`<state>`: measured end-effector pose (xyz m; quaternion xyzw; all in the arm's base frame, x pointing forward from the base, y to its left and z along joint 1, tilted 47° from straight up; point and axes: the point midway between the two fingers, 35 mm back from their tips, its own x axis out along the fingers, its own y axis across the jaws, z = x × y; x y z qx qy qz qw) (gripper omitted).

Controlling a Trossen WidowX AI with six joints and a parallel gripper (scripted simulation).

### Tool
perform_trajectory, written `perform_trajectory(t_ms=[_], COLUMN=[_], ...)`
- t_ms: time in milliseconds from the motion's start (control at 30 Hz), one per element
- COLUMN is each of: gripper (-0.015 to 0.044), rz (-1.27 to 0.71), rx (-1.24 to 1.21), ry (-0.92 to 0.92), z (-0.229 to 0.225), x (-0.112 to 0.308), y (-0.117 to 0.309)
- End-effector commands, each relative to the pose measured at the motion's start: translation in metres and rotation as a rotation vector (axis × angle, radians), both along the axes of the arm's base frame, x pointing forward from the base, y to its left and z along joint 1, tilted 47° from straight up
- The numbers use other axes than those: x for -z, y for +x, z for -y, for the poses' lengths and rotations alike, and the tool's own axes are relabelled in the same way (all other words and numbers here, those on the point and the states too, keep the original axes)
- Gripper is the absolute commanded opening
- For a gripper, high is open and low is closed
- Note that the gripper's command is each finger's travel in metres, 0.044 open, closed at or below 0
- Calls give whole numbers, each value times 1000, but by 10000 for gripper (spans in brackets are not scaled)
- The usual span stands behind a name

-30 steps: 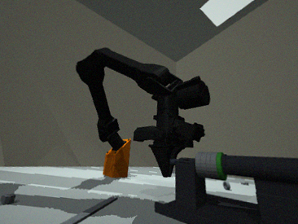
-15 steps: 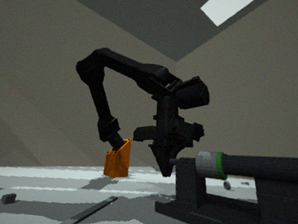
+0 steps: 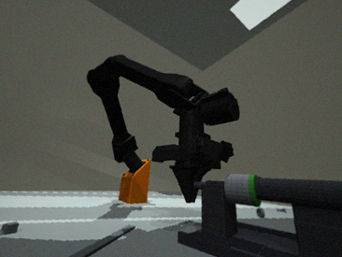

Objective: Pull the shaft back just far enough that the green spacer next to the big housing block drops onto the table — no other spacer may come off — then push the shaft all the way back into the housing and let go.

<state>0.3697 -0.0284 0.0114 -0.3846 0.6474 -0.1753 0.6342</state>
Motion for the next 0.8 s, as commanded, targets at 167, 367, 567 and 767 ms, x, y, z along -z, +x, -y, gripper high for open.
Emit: perform_trajectory(t_ms=[167, 367, 567, 767], gripper=[0, 0, 0, 0], rz=[-1, -1, -1, -1], rx=[-1, -1, -1, -1], ry=[-2, -2, -2, -2], z=[1, 1, 1, 1], x=[-1, -1, -1, -1], y=[-2, -2, -3, -4])
